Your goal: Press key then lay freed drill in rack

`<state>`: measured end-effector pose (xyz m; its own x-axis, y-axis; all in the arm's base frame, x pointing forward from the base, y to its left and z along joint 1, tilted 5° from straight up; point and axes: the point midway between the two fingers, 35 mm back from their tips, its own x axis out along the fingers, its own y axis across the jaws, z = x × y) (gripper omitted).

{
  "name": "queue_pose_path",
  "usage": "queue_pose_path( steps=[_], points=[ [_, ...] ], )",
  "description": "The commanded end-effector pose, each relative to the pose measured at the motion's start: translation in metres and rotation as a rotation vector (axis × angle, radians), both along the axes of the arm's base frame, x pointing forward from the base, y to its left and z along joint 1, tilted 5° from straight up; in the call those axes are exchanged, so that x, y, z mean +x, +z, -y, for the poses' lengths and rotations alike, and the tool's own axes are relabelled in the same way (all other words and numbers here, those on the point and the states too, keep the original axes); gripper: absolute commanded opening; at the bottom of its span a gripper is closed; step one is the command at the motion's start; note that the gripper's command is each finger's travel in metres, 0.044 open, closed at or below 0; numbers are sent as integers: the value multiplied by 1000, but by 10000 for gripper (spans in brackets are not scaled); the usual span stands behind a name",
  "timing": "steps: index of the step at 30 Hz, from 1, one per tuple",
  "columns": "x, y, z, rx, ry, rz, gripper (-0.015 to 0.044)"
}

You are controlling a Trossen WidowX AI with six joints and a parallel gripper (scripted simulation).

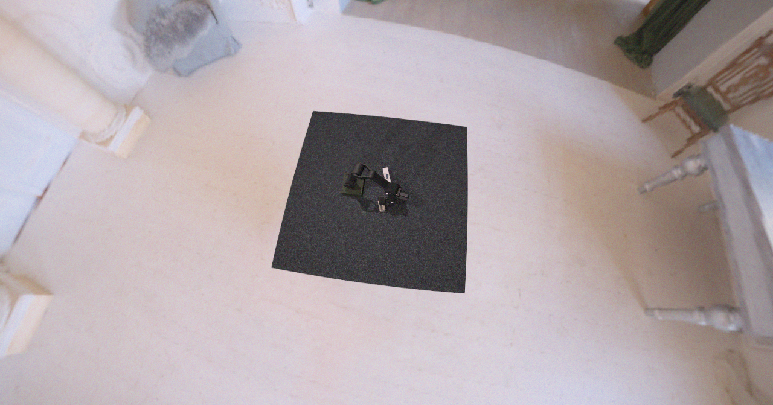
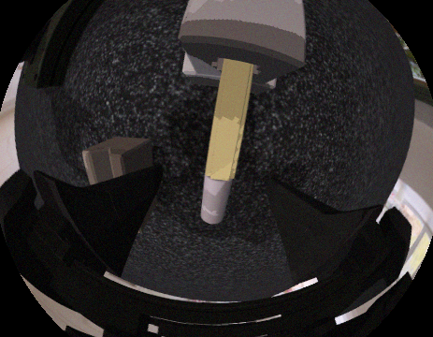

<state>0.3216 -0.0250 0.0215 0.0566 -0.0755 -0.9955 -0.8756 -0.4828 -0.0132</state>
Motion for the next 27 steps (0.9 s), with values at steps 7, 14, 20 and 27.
queue_pose_path(
  steps=[7, 14, 20, 27],
  points=[
    [-3, -3, -5, -1, -3, 0, 440],
    [-4, -4, -8, -1, -3, 0, 440],
    [-5, -5, -11, 0, -3, 0, 440],
    [-7, -7, -12, 0, -3, -1, 440]
  ],
)
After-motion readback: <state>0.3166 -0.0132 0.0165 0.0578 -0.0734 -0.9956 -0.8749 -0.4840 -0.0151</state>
